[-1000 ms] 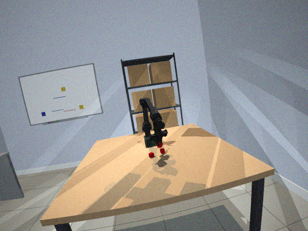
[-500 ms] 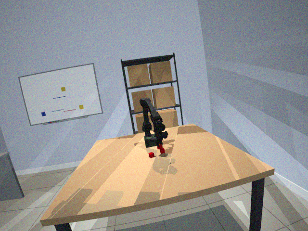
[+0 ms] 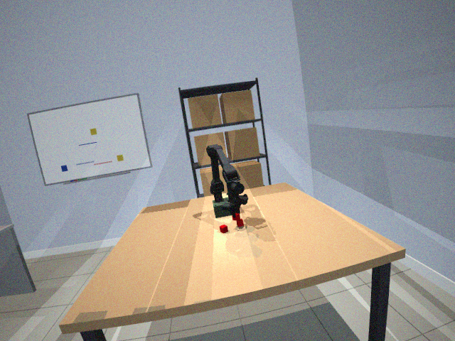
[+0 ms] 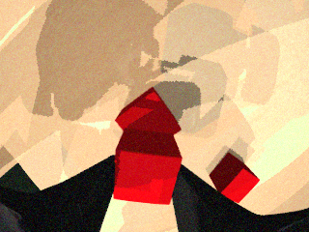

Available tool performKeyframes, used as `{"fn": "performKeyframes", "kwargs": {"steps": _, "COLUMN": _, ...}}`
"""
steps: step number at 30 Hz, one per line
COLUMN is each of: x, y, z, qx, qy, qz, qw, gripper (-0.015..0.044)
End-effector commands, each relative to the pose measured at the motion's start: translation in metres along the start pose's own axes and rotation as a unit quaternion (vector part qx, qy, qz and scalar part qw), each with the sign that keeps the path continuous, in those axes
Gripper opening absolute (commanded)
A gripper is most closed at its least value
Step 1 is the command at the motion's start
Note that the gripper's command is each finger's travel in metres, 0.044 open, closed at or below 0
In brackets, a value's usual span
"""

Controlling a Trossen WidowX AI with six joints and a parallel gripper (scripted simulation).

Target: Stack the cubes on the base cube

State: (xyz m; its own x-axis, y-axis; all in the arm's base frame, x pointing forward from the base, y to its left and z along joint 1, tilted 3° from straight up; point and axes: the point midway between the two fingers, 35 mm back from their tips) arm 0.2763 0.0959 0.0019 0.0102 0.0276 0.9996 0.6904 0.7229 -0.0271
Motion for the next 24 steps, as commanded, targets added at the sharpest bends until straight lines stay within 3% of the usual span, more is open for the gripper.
{"fn": "performKeyframes", "kwargs": {"steps": 1, "x": -0.001, "y": 0.0, "z": 0.001, "qx": 0.0, "qy": 0.003, "qz": 0.0, "qw": 1.0, "gripper": 0.0105}}
{"fn": "performKeyframes", "kwargs": {"steps": 5, "x": -0.001, "y": 0.0, "z": 0.001, "qx": 0.0, "qy": 0.003, "qz": 0.0, "qw": 1.0, "gripper": 0.0105}}
{"fn": "performKeyframes", "kwargs": {"steps": 9, "x": -0.001, "y": 0.0, "z": 0.001, "qx": 0.0, "qy": 0.003, "qz": 0.0, "qw": 1.0, "gripper": 0.0205}}
{"fn": "performKeyframes", "kwargs": {"steps": 24, "x": 0.016, "y": 0.0, "z": 0.0, "qx": 0.0, "qy": 0.0, "qz": 0.0, "qw": 1.0, "gripper": 0.0205}}
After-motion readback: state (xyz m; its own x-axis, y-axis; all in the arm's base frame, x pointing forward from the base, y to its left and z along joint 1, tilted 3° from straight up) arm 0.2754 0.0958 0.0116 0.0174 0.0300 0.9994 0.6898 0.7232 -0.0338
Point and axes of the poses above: the point midway between the two fingers, 35 mm back from their tips, its own x axis back along the fingers, its own z axis across the jaws, y = z × x, and after that the axes turned 9 degrees about -x, right-handed
